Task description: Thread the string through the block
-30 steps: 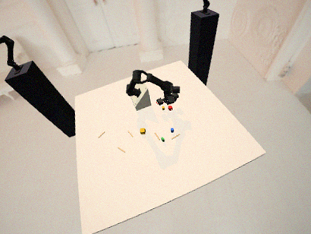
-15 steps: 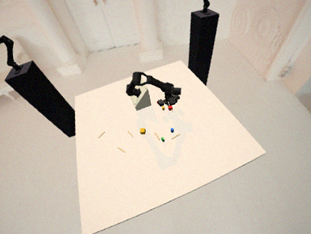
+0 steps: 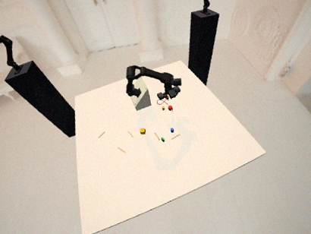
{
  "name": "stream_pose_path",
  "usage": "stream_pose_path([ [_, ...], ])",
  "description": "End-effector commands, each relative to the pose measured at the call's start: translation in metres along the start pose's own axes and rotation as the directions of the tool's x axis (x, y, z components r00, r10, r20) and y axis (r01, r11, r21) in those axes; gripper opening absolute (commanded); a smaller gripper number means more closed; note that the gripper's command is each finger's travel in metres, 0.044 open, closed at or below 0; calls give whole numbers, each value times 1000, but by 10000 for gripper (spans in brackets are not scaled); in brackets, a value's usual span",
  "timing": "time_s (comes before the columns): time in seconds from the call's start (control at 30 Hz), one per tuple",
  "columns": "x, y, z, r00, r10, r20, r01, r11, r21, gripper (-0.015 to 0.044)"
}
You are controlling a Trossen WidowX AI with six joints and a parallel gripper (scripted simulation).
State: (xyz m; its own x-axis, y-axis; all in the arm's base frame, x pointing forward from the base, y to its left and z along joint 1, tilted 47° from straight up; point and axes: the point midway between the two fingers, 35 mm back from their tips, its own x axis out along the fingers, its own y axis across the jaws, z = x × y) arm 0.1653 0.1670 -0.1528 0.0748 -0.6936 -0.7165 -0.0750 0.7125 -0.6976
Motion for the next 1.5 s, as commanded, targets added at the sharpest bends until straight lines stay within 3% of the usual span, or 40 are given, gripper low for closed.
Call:
stream_pose_path([
  [0.0, 1, -4, -4, 1000, -19, -22, 20, 1000, 3, 120],
  [0.13, -1, -2, 0, 1000, -6, -6, 5, 998, -63, 120],
  [0.3, 0, -1, 8, 1000, -8, -6, 4, 866, -500, 120],
  [0.5, 2, -2, 18, 1000, -10, -6, 0, 457, -889, 120],
  [0.67, 3, -2, 26, 1000, -13, -6, -6, -2, -1000, 120],
  [0.73, 4, -2, 29, 1000, -14, -6, -8, -181, -983, 120],
  [1.07, 6, -3, 39, 1000, -18, -6, -17, -684, -729, 120],
  [1.27, 8, -4, 45, 1000, -21, -7, -22, -889, -456, 120],
  [1.47, 9, -5, 51, 1000, -23, -7, -24, -991, -129, 120],
])
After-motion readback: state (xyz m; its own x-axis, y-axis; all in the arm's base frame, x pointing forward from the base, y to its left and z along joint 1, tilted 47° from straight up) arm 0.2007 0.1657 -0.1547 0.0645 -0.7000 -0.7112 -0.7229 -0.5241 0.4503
